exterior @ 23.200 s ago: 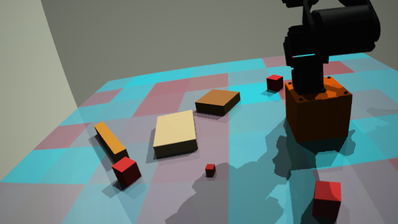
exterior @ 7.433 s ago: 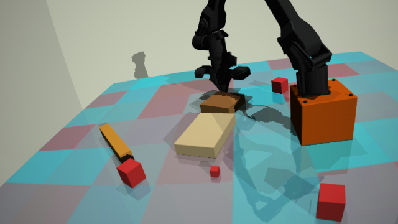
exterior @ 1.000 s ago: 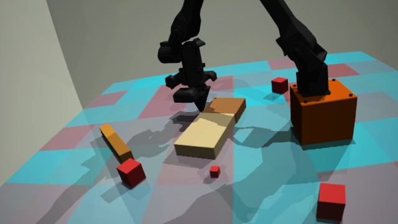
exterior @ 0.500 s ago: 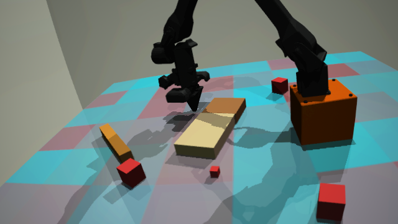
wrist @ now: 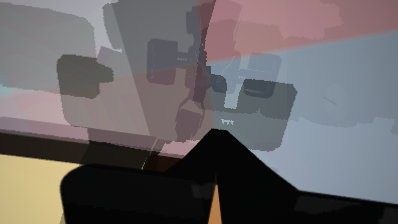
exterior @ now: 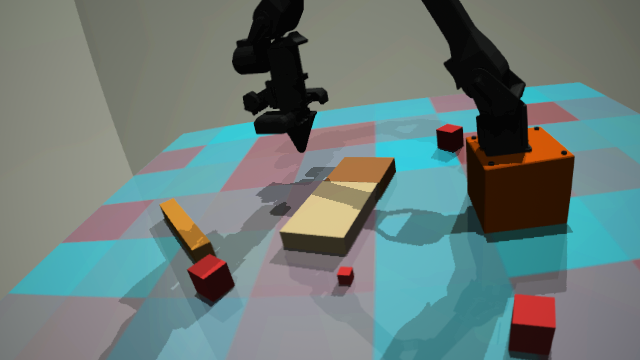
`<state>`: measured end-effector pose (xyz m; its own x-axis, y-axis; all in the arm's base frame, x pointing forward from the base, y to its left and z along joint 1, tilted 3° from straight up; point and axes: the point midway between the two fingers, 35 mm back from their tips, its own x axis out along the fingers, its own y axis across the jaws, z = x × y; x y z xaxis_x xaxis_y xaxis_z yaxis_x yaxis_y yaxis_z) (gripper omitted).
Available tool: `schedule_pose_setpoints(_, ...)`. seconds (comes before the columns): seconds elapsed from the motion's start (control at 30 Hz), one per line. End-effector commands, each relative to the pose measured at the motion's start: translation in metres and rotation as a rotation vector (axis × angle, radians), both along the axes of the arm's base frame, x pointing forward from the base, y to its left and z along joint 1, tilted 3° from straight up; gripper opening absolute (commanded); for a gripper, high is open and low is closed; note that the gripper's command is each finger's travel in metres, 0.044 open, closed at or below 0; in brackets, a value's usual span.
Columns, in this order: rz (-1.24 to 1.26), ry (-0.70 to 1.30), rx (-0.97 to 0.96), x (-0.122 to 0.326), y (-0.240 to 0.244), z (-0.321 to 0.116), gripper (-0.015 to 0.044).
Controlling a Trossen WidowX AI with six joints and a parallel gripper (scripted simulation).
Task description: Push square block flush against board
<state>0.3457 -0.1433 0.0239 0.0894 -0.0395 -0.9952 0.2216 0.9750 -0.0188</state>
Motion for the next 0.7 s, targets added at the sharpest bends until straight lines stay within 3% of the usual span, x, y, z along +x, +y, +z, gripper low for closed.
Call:
schedule_pose_setpoints(0.0, 0.000, 0.006, 0.002, -0.008, 0.001, -0.001, 0.0000)
schedule_pose_setpoints(0.5, -0.011, 0.030, 0.007, -0.178, 0.040, -0.013, 0.0000)
schedule_pose_setpoints(0.67, -0.011, 0.031, 0.008, -0.184, 0.042, -0.023, 0.0000)
